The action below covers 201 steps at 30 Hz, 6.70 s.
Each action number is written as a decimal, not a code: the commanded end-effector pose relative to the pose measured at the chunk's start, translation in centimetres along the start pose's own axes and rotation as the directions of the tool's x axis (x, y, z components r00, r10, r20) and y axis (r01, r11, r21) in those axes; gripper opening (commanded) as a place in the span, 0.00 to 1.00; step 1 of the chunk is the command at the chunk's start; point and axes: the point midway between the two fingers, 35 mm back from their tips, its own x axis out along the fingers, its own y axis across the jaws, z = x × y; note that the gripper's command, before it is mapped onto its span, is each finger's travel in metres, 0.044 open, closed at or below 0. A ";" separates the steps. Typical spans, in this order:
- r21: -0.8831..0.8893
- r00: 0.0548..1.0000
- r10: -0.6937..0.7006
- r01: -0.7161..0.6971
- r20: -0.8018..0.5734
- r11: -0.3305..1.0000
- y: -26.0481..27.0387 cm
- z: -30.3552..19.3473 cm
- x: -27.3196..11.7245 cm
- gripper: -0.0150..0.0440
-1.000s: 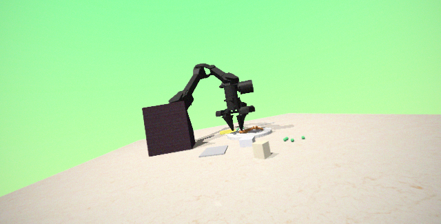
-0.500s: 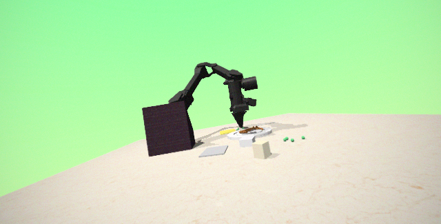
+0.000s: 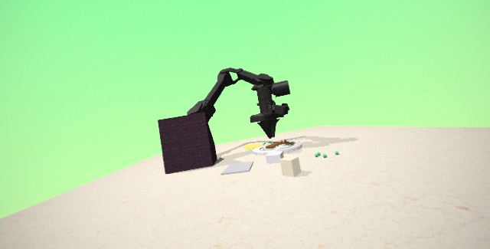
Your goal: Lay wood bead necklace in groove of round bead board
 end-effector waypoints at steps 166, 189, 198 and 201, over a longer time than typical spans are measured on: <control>0.044 1.000 -0.002 0.002 0.000 0.999 -0.8 -5.4 3.1 1.00; -0.990 1.000 -0.002 0.002 0.002 0.139 2.1 -2.0 0.0 0.46; -0.997 1.000 -0.002 0.002 0.002 0.081 2.2 -1.9 -0.1 0.46; -0.997 1.000 -0.002 0.002 0.002 0.081 2.2 -1.9 -0.1 0.46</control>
